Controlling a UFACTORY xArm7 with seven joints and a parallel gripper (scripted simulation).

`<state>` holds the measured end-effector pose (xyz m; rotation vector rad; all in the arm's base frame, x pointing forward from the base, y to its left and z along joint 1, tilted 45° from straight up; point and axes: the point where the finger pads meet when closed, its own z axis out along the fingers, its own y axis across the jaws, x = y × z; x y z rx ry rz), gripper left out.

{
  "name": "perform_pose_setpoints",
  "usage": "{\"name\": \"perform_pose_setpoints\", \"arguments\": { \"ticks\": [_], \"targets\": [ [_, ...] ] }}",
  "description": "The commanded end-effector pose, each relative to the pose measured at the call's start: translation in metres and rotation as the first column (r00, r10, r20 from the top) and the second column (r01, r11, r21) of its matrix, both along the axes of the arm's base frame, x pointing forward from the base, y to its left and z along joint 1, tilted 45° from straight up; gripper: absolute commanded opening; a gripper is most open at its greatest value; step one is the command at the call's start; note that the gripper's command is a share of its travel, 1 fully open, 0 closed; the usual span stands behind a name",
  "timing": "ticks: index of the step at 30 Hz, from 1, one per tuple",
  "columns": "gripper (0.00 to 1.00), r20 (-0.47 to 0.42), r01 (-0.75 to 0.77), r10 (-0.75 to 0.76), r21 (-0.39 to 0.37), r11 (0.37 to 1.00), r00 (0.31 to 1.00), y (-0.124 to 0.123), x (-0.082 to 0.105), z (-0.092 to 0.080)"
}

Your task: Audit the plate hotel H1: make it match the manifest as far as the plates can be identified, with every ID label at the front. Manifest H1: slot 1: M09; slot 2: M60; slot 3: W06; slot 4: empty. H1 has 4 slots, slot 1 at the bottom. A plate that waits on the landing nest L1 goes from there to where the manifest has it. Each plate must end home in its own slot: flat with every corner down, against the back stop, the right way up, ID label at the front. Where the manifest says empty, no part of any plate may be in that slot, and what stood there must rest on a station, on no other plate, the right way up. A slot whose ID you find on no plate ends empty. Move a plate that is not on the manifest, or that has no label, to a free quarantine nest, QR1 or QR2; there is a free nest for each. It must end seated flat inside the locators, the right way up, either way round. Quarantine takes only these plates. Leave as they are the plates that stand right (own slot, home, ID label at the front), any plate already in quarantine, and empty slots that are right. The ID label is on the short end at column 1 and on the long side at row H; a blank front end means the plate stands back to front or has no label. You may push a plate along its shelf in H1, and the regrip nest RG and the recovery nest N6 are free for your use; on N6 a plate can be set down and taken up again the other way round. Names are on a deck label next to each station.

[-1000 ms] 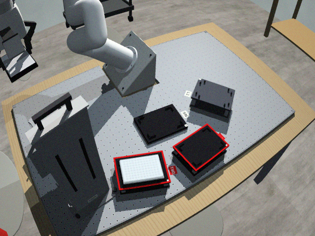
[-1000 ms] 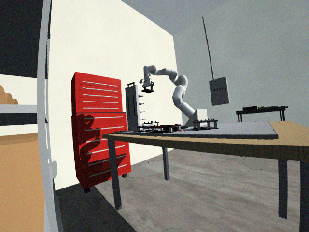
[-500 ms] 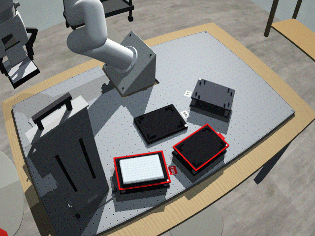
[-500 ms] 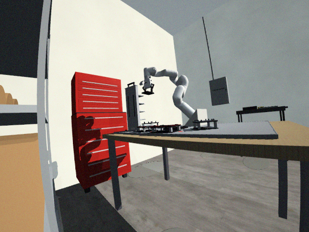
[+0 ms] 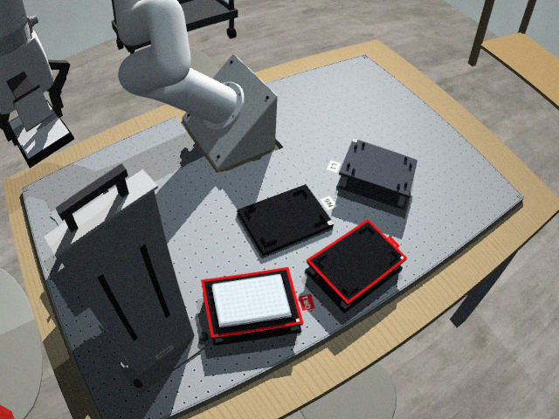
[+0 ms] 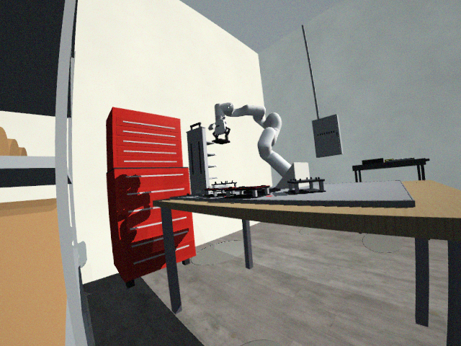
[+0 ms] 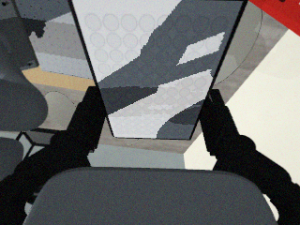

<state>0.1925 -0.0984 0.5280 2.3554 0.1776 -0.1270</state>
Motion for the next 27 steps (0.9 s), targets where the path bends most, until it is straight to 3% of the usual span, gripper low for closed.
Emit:
{"name": "perform_pose_setpoints", "arguments": {
  "ticks": [1, 27],
  "targets": [
    [0.00, 0.002, -0.002, 0.002, -0.003, 1.000, 1.000, -0.005, 0.000, -0.004],
    [0.00, 0.002, -0.002, 0.002, -0.003, 1.000, 1.000, -0.031, -0.001, -0.030]
  ]
}}
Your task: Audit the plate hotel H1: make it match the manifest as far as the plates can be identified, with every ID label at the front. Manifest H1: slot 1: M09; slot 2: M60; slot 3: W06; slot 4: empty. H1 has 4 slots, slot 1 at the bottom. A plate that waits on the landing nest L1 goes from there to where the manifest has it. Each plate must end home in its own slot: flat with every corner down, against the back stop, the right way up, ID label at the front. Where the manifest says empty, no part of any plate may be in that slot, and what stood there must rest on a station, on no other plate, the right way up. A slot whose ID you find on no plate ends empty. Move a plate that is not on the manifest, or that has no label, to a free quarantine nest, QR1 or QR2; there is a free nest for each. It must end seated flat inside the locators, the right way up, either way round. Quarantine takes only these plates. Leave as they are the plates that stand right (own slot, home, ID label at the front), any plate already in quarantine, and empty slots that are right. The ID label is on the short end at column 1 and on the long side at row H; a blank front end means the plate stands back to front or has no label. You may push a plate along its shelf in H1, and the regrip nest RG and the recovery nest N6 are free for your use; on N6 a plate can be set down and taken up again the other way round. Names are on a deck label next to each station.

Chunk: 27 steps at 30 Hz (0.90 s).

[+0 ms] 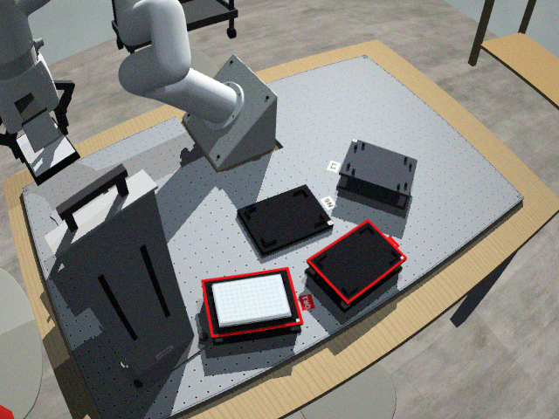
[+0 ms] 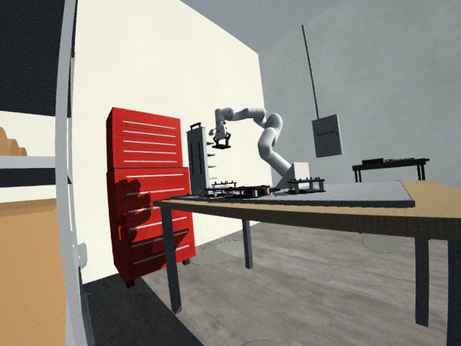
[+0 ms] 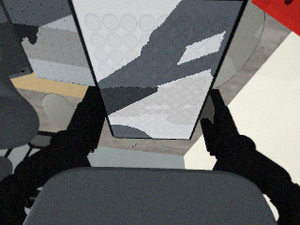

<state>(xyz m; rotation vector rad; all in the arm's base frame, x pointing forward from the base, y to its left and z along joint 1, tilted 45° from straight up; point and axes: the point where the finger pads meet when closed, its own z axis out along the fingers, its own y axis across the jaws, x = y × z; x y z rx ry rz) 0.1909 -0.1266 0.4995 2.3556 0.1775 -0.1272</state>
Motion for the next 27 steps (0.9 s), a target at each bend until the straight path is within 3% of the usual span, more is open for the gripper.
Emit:
{"name": "perform_pose_setpoints", "arguments": {
  "ticks": [1, 27],
  "targets": [
    [0.00, 0.002, -0.002, 0.002, -0.003, 1.000, 1.000, -0.003, 0.000, -0.003],
    [0.00, 0.002, -0.002, 0.002, -0.003, 1.000, 1.000, -0.032, -0.001, -0.031]
  ]
}}
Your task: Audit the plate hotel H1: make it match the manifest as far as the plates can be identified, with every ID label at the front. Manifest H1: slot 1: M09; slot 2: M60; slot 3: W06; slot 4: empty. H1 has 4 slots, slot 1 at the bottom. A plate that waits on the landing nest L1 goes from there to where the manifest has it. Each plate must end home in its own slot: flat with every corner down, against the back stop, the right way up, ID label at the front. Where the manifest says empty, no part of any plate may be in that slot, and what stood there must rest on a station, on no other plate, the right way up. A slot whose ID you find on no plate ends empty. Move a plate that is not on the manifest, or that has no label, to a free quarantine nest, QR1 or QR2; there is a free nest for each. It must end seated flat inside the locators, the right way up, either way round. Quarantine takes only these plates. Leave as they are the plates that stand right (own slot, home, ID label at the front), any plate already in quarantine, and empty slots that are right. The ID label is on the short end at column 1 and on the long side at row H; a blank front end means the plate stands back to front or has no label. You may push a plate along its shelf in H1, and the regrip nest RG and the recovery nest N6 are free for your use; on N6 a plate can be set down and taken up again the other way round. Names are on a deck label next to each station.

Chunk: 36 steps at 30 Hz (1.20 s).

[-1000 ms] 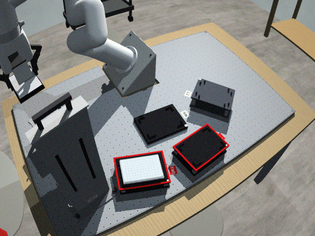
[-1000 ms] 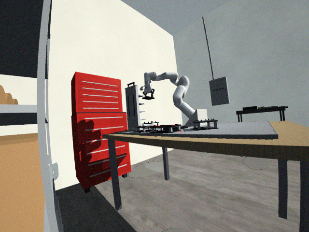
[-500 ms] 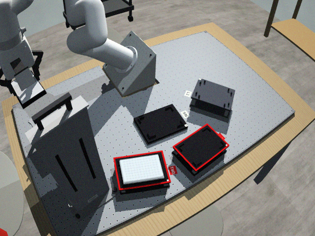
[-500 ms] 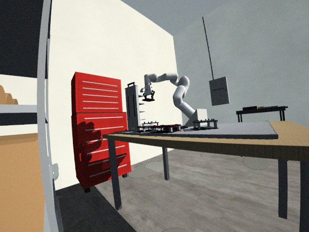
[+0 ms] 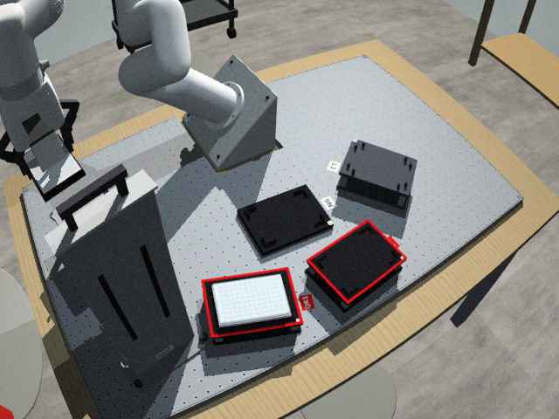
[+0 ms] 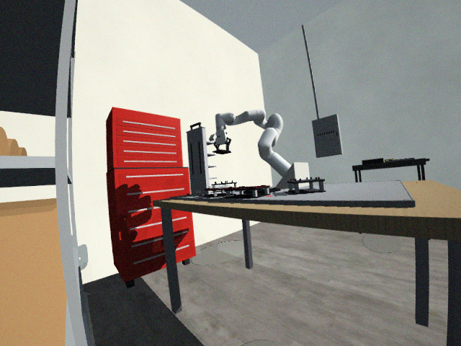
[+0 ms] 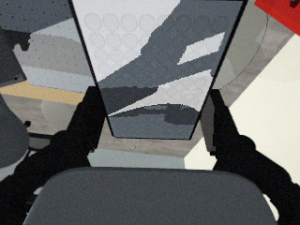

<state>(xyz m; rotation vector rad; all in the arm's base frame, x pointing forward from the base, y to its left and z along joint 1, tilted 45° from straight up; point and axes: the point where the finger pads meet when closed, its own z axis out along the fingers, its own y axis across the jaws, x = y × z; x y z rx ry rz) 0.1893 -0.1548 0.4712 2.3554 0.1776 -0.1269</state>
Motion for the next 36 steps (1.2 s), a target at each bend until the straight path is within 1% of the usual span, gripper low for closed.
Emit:
{"name": "perform_pose_setpoints", "arguments": {
  "ticks": [1, 5, 20, 22, 36],
  "targets": [
    [0.00, 0.002, -0.002, 0.002, -0.003, 1.000, 1.000, -0.005, 0.000, -0.004],
    [0.00, 0.002, -0.002, 0.002, -0.003, 1.000, 1.000, -0.007, 0.000, -0.006],
    [0.00, 0.002, -0.002, 0.002, -0.003, 1.000, 1.000, -0.025, -0.001, -0.024],
    [0.00, 0.002, -0.002, 0.002, -0.003, 1.000, 1.000, -0.025, -0.001, -0.024],
    [0.00, 0.002, -0.002, 0.002, -0.003, 1.000, 1.000, -0.041, -0.002, -0.040]
  ]
}}
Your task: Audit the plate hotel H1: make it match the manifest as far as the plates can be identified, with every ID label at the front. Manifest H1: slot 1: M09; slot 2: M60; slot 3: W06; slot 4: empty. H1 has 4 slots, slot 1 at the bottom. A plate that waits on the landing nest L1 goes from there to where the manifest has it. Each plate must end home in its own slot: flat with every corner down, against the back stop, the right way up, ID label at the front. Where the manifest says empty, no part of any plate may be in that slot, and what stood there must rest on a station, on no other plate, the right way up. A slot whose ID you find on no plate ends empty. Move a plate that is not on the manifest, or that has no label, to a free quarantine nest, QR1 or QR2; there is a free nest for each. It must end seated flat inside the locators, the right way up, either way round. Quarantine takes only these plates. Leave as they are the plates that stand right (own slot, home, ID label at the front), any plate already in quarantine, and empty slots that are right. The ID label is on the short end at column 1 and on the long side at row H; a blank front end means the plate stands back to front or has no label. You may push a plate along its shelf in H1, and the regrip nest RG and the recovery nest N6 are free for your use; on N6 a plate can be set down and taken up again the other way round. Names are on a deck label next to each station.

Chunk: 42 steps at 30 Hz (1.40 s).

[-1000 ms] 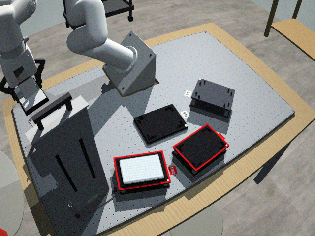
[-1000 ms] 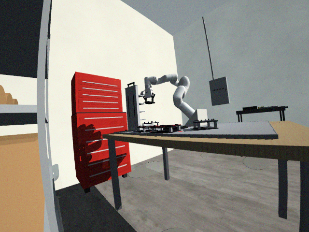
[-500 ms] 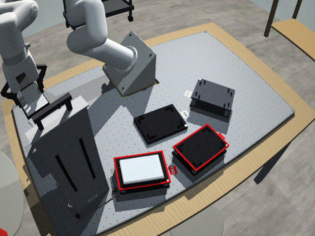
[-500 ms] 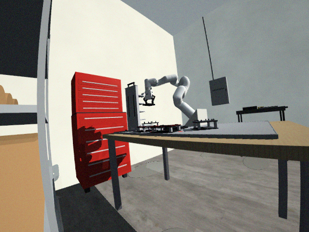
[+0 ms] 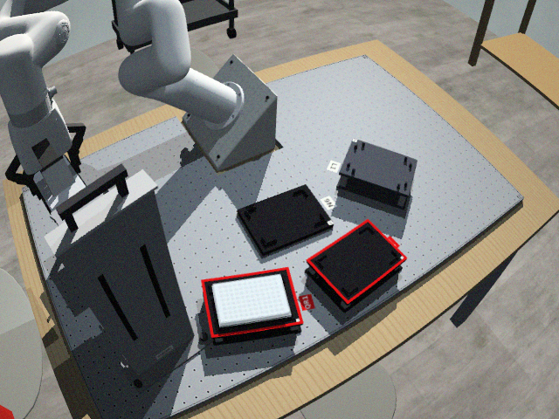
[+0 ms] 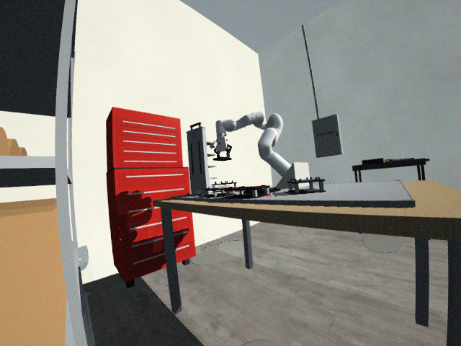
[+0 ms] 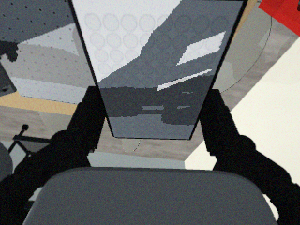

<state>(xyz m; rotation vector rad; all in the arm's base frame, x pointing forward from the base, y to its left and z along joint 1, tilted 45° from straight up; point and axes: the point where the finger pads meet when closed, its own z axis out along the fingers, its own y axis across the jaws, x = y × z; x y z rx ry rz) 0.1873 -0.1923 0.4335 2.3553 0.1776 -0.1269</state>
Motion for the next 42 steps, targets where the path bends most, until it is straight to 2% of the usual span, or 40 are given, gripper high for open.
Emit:
{"name": "perform_pose_setpoints", "arguments": {
  "ticks": [1, 42],
  "targets": [
    [0.00, 0.002, -0.002, 0.002, -0.003, 1.000, 1.000, -0.005, 0.000, -0.004],
    [0.00, 0.002, -0.002, 0.002, -0.003, 1.000, 1.000, -0.046, -0.002, -0.045]
  ]
}}
